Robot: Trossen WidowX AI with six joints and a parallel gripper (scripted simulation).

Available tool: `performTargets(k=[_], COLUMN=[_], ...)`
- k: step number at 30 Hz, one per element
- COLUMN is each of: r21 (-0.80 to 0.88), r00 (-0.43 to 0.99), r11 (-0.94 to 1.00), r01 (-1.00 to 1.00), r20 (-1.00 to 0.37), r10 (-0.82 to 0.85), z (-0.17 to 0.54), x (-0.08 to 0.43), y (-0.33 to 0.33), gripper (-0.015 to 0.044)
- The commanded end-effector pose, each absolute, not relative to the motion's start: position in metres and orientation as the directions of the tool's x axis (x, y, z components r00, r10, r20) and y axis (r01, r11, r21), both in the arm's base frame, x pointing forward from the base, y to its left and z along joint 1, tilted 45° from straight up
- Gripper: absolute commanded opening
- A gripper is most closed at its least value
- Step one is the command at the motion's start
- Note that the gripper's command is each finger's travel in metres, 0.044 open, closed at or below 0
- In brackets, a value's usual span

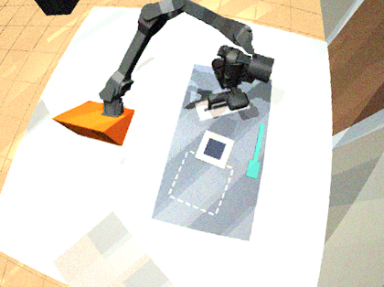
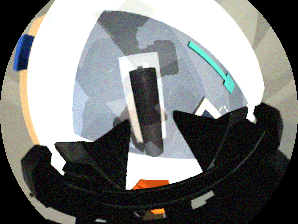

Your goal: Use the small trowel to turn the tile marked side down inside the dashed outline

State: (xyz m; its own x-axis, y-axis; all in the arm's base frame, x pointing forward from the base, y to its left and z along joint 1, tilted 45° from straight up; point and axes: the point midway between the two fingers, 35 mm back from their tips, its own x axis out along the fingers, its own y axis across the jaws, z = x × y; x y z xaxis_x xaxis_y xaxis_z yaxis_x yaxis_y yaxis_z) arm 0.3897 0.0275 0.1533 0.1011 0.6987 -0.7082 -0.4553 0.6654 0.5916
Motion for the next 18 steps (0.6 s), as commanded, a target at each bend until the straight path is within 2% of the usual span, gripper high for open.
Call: performTargets(k=[1,7,12,18], r21=[0.600,0.601,0.601,0.601], r00=[0.092,0.092,0.092,0.092], r11=[0.662,0.662,0.662,0.662], r01=[-0.449,-0.449,-0.449,-0.449], r20=[-0.706,-0.705,-0.705,-0.705], r10=[0.702,0.703,0.703,0.703], z=[0.1466,0.1418,0.1418,0.1418], x=[0.3884,0.3889,0.3889,0.3889], y=[0.0349,0.0403,0.0403,0.0403], gripper=[0.0270,0.0270,0.0139,0.0130])
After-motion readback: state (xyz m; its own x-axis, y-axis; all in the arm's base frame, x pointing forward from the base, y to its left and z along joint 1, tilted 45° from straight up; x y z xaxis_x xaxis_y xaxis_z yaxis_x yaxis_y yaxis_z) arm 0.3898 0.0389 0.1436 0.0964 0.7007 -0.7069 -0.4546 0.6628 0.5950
